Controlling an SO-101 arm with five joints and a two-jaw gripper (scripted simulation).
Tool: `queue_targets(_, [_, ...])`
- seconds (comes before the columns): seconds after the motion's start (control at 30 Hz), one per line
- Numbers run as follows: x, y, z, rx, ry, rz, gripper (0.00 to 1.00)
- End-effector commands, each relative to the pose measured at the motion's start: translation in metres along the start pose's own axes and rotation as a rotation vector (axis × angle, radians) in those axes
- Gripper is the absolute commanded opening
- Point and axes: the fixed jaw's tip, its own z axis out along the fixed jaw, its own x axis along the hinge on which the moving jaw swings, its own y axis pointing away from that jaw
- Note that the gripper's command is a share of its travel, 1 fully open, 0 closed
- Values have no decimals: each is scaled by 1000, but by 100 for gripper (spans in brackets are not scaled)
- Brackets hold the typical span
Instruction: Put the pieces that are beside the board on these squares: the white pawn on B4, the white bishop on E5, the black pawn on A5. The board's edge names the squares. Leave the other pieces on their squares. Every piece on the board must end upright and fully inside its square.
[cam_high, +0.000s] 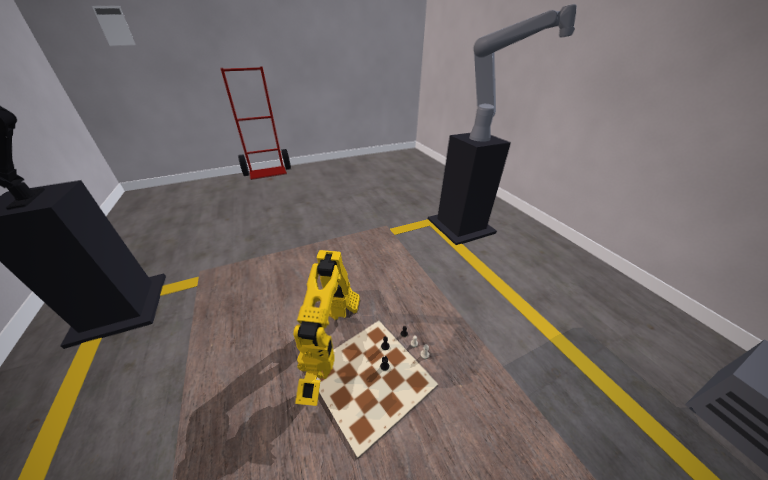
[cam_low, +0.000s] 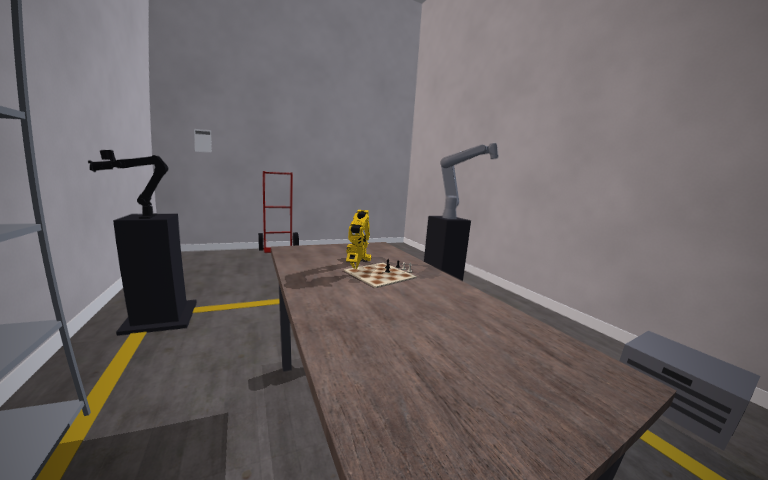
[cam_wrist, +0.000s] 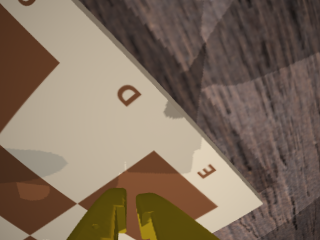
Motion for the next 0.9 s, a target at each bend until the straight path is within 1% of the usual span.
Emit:
queue_targets(0.0, [2, -2, 1, -1, 1, 4, 0])
queue_targets(0.5, [2, -2, -1, -1, 1, 4, 0])
queue_targets(0.63, [2, -2, -8, -1, 1, 4, 0])
queue_targets(0.77, [2, -2, -22, -1, 1, 4, 0])
queue_targets(0.83, [2, -2, -22, -1, 1, 4, 0])
queue_targets(0.87, [2, -2, -26, -1, 1, 4, 0])
